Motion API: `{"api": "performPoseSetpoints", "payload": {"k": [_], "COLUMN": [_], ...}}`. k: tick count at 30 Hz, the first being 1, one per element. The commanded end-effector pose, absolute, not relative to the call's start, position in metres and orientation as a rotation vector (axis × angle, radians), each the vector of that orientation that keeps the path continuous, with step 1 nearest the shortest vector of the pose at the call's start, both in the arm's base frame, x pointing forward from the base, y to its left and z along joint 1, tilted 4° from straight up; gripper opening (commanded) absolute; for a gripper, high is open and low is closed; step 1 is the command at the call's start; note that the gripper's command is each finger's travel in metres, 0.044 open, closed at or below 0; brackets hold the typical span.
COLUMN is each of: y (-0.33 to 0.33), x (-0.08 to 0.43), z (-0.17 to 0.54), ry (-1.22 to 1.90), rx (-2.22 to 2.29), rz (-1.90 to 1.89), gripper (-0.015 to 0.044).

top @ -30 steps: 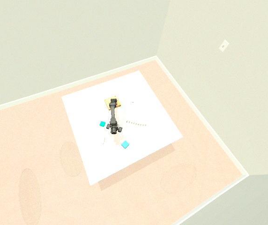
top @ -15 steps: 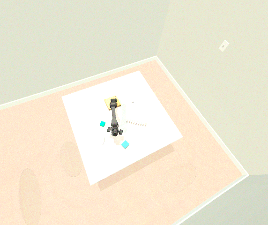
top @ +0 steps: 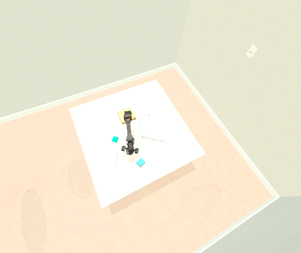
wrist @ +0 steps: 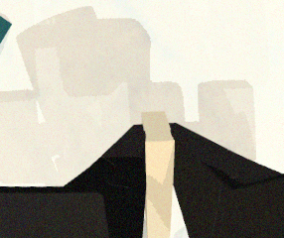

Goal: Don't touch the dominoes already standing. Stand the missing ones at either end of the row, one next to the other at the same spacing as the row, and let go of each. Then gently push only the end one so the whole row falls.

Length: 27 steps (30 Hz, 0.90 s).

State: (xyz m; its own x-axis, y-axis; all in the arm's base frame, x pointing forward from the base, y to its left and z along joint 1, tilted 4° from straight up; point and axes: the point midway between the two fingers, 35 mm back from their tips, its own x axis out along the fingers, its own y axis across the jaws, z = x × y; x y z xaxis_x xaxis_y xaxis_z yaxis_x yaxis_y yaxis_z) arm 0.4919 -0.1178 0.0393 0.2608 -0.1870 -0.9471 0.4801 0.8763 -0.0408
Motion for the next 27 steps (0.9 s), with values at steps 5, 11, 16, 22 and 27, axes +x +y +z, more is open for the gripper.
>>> {"api": "performPoseSetpoints", "payload": {"k": [5, 11, 16, 22, 27], "y": [-0.117, -0.116, -0.115, -0.114, -0.112], "x": [0.502, 0.508, 0.511, 0.513, 0.513], "z": [0.031, 0.025, 0.02, 0.016, 0.014], "ry": [1.125, 1.048, 0.985, 0.909, 0.845], "rx": [0.224, 0.192, 0.168, 0.141, 0.121], "rz": [-0.458, -0.461, -0.464, -0.469, -0.474], "gripper": [0.0028, 0.0028, 0.0028, 0.0028, 0.0028]}}
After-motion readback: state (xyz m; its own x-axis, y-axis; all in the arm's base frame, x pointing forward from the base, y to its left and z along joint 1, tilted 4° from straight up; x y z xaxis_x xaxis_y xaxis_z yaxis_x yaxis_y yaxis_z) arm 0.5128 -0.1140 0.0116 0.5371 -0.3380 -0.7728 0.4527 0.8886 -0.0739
